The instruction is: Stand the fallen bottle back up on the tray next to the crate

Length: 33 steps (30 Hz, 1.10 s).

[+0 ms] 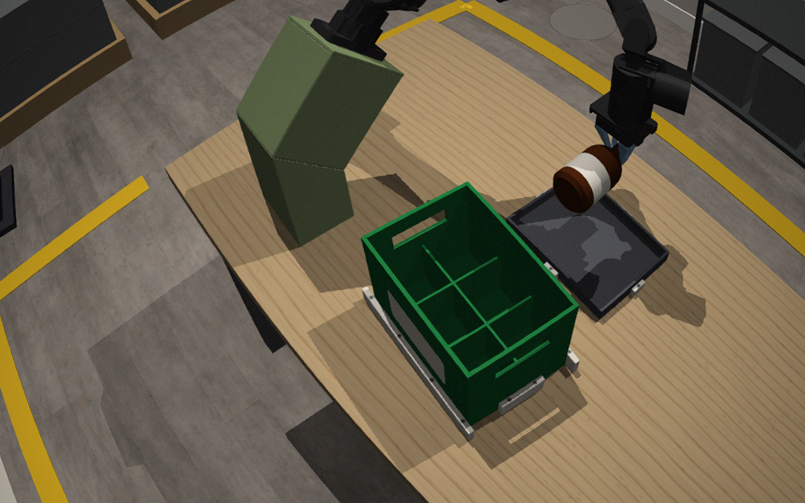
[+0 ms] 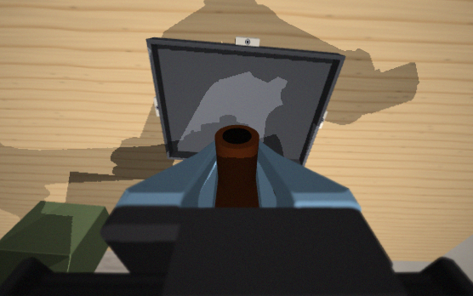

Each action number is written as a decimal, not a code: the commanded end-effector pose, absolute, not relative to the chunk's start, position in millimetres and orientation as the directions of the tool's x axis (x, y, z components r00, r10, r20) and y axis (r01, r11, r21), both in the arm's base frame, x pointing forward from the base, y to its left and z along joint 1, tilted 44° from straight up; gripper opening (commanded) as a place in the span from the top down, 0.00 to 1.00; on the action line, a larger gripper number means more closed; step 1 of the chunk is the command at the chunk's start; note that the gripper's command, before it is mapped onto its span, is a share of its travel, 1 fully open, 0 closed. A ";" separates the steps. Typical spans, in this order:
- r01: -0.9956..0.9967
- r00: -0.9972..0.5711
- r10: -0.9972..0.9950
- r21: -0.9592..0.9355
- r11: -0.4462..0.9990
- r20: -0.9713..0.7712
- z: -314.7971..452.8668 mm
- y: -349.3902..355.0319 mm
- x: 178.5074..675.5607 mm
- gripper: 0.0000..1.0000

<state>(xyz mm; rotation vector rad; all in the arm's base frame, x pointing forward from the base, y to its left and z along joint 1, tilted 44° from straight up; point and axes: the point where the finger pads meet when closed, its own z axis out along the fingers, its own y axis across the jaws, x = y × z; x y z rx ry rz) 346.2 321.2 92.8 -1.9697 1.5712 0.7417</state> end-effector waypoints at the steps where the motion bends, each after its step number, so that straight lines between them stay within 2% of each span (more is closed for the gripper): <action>1: -0.979 0.201 -0.685 -0.115 -0.169 -0.700 120.6 315.5 371.2 1.00; 16: -0.986 0.161 -0.692 -0.087 -0.141 -0.704 120.5 315.5 371.3 1.00; 33: -0.998 -0.044 -0.706 0.057 0.005 -0.706 120.6 315.5 371.8 1.00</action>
